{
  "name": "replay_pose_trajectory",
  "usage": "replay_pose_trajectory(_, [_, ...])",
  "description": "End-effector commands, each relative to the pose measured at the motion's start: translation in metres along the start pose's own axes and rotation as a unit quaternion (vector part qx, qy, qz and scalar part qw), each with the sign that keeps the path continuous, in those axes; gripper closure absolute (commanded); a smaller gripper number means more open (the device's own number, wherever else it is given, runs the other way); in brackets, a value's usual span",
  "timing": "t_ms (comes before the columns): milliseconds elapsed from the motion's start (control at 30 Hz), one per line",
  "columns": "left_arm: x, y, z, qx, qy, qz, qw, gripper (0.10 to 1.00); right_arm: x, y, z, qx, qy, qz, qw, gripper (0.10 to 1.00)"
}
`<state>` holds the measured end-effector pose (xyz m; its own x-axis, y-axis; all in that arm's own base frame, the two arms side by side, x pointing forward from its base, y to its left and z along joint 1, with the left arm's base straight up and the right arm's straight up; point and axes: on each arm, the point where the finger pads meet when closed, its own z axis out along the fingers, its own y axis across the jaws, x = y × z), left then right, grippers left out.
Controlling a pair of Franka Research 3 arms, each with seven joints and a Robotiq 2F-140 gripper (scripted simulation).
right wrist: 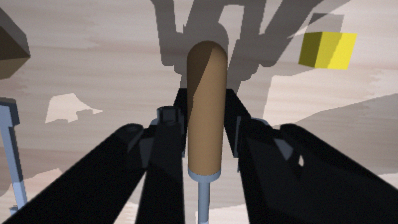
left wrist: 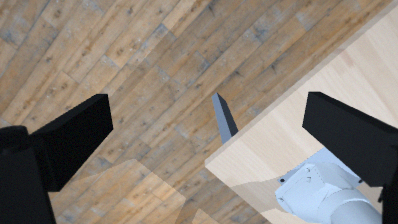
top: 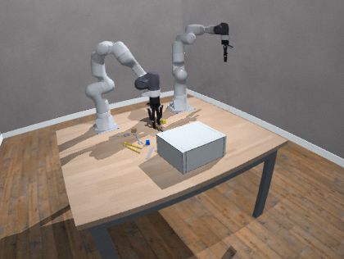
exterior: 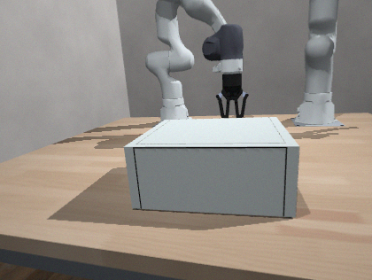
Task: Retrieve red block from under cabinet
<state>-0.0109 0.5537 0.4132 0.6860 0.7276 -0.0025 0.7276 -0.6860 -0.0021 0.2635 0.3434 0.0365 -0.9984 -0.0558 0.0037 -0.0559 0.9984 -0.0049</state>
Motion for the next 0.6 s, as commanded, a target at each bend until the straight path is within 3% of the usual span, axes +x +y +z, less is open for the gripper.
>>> replay_pose_trajectory(0, [0.000, 0.000, 0.000, 0.000, 0.000, 0.000, 1.0000, 0.098, 0.000, 0.002, -0.001, -0.002, -0.002, 0.004, 1.0000, 0.999])
replay_pose_trajectory(567, [0.000, 0.000, 0.000, 0.000, 0.000, 0.000, 1.0000, 0.098, 0.004, 0.015, -0.001, -0.002, -0.002, 0.004, 1.0000, 0.999])
